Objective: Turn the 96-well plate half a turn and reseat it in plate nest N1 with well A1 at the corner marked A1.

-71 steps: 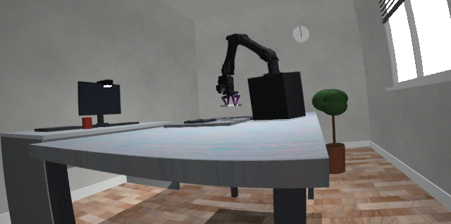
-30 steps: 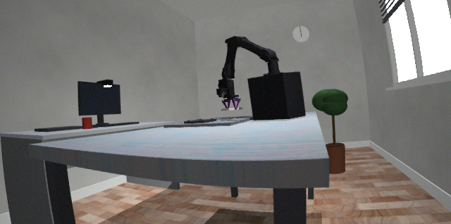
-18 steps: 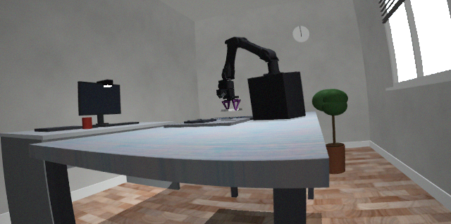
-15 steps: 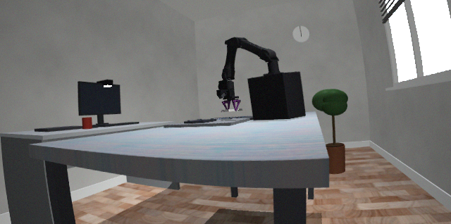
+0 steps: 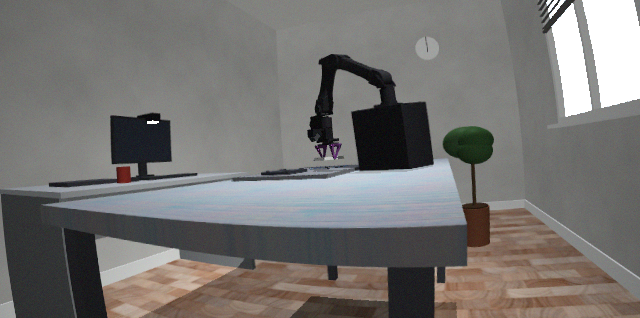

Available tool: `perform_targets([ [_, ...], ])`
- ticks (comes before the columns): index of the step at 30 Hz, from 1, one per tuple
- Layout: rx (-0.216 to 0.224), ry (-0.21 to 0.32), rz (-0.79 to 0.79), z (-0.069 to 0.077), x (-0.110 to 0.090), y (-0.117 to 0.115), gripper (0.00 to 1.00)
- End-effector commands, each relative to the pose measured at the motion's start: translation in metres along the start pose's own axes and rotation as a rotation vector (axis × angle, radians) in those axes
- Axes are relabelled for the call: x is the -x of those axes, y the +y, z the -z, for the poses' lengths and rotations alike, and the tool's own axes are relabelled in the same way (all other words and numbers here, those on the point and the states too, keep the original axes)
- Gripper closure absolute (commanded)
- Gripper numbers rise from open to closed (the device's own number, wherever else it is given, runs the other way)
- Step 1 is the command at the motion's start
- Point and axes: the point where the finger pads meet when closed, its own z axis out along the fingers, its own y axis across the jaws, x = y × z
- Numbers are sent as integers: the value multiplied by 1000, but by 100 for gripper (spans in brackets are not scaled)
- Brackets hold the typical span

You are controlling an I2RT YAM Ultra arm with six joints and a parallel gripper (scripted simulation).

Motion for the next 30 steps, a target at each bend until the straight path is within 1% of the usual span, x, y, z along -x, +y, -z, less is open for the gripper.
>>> perform_targets([
  [1,-17,-3,0,3,1,-6,100],
  [30,-16,-3,0,-13,1,-6,100],
])
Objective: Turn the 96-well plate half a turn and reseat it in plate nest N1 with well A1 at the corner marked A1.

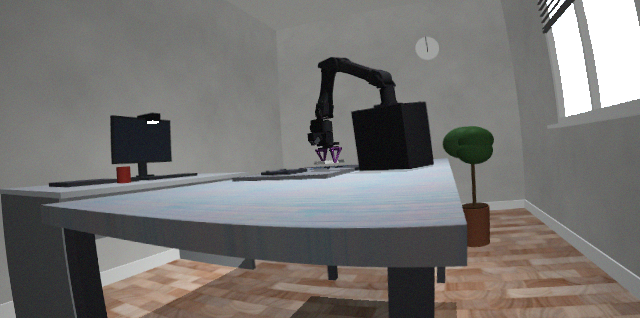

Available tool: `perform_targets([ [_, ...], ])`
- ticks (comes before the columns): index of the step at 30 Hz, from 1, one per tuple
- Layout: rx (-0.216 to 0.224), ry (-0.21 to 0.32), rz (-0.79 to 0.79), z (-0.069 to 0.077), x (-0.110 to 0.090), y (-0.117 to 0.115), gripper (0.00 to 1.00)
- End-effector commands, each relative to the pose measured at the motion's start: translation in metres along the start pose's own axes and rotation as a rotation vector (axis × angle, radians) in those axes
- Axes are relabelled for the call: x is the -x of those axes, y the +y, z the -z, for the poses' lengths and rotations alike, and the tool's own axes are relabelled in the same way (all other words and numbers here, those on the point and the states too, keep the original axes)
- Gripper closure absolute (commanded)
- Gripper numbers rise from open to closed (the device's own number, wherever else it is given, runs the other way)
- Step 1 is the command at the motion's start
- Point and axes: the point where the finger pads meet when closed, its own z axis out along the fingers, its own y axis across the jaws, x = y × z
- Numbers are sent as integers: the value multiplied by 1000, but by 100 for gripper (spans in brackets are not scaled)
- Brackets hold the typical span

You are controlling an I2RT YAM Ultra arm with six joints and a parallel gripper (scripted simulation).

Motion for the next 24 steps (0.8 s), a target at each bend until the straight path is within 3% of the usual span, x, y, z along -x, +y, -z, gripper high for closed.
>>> perform_targets([
  [1,-19,-3,0,4,1,-6,100],
  [24,-19,-4,0,-10,1,-6,100],
])
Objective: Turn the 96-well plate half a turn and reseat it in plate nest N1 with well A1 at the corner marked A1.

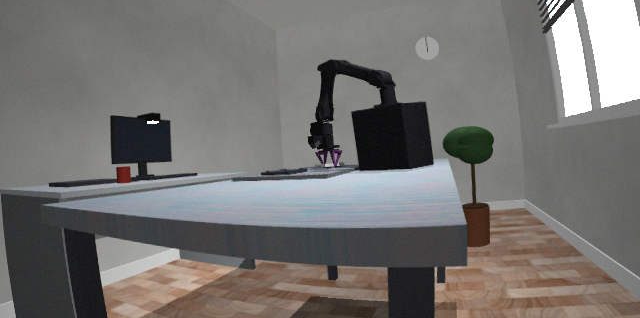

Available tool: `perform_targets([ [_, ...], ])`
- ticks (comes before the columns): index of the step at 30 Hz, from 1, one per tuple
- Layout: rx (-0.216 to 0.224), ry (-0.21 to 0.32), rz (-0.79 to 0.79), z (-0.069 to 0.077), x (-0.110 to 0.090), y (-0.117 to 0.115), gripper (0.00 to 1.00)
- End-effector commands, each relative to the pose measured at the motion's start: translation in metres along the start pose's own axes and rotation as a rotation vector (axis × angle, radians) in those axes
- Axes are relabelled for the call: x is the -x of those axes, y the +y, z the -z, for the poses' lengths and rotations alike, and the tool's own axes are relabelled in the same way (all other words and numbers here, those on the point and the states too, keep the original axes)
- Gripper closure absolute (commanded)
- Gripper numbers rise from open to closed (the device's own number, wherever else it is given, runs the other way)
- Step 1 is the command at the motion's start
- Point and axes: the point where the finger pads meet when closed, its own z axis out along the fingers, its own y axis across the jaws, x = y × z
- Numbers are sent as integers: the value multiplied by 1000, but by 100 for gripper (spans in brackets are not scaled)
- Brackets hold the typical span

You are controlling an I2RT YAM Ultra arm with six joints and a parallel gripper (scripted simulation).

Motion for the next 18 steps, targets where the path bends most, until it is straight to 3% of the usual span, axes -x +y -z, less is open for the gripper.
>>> perform_targets([
  [1,-19,-4,1,4,1,-6,100],
  [16,-19,-4,1,0,1,-7,100],
  [17,-19,-4,1,0,1,-7,0],
  [18,-19,-4,1,0,1,-7,0],
])
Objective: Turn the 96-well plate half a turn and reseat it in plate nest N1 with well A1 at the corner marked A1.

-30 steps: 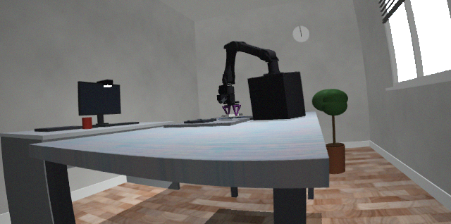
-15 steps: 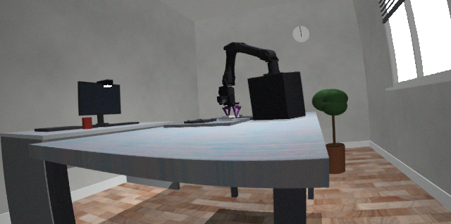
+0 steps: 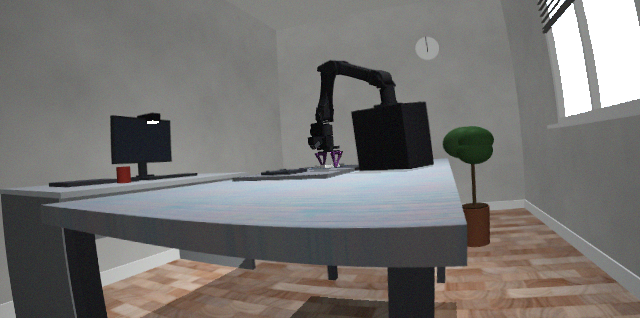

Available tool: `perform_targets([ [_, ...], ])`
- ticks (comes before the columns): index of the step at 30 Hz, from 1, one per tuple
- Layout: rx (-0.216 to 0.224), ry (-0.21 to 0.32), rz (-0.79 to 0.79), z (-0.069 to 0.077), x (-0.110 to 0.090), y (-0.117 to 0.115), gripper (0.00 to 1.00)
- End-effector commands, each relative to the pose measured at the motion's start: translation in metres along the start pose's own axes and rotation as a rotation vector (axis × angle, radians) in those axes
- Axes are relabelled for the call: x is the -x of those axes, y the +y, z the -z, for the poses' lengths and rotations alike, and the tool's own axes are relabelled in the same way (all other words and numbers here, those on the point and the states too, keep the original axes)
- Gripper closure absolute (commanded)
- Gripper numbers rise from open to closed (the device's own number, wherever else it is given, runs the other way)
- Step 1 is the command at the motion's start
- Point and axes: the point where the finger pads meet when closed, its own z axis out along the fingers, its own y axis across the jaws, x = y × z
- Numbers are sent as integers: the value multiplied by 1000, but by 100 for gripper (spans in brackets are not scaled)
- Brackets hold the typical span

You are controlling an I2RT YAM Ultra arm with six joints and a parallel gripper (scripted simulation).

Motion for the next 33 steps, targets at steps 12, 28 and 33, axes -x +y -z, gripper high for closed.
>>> perform_targets([
  [12,-15,-4,1,4,1,-5,0],
  [28,-15,-4,1,23,1,-5,0],
  [33,-15,-4,1,36,1,-5,0],
])
